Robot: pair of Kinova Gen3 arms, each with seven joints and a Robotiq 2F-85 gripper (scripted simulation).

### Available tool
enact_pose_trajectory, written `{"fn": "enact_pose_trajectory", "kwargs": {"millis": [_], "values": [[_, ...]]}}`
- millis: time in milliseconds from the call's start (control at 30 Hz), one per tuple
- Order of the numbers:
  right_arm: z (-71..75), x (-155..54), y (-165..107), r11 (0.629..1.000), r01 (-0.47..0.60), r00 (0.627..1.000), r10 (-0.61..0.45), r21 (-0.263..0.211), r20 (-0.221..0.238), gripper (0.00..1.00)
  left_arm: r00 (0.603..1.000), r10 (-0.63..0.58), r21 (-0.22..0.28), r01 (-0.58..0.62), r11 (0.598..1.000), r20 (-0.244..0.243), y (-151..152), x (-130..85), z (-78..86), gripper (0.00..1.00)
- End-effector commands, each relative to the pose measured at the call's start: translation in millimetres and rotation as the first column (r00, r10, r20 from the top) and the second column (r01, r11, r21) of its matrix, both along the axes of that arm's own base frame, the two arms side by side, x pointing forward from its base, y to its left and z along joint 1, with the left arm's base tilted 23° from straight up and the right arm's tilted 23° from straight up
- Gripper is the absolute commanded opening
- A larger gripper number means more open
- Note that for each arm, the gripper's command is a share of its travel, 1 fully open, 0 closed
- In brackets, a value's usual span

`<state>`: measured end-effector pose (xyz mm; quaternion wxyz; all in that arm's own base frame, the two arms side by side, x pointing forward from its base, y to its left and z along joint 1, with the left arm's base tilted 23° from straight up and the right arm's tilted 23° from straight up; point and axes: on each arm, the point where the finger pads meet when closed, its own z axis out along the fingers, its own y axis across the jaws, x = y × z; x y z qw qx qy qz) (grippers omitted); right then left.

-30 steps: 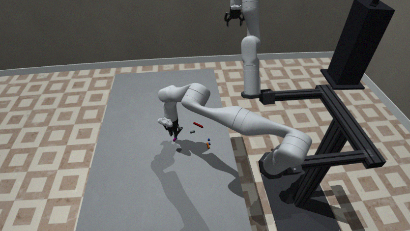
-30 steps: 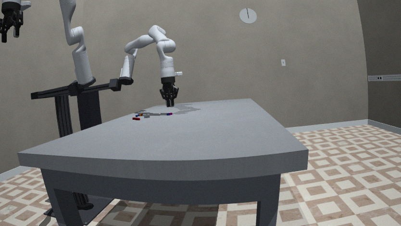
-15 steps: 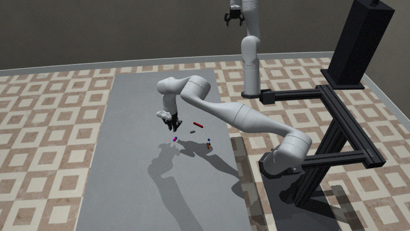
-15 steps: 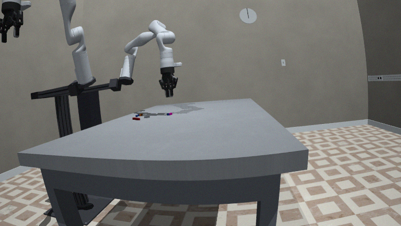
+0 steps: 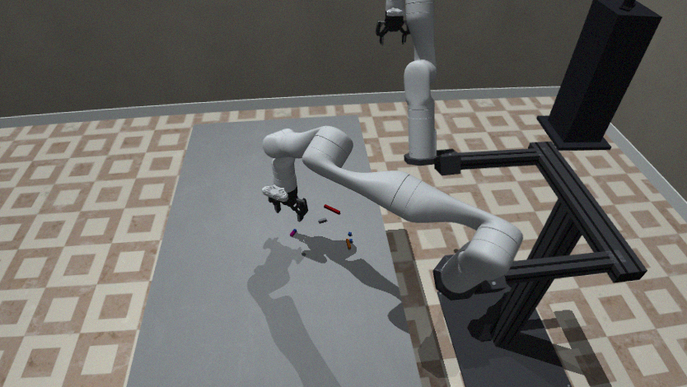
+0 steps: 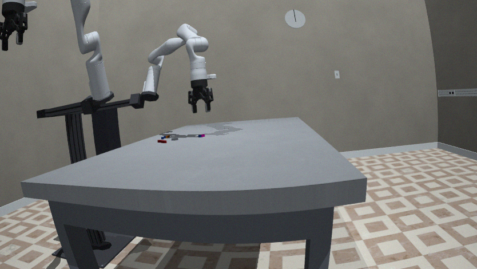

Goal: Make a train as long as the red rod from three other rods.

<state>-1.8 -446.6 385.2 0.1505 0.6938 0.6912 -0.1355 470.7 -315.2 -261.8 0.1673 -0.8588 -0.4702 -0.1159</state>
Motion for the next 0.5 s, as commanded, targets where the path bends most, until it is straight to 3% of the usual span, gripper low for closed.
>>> {"fn": "enact_pose_trajectory", "kwargs": {"millis": [0, 467], "values": [[0.6, -0.1, -0.1, 1.0, 0.0, 1.0, 0.0, -0.001, 0.001, 1.0, 1.0, -0.001, -0.002, 0.001, 1.0, 0.002, -1.1, 0.6, 1.0, 1.0], [0.6, -0.1, -0.1, 1.0, 0.0, 1.0, 0.0, -0.001, 0.001, 1.0, 1.0, 0.01, -0.003, -0.01, 1.0, 0.008, -2.1, -4.5, -0.7, 1.0]]}}
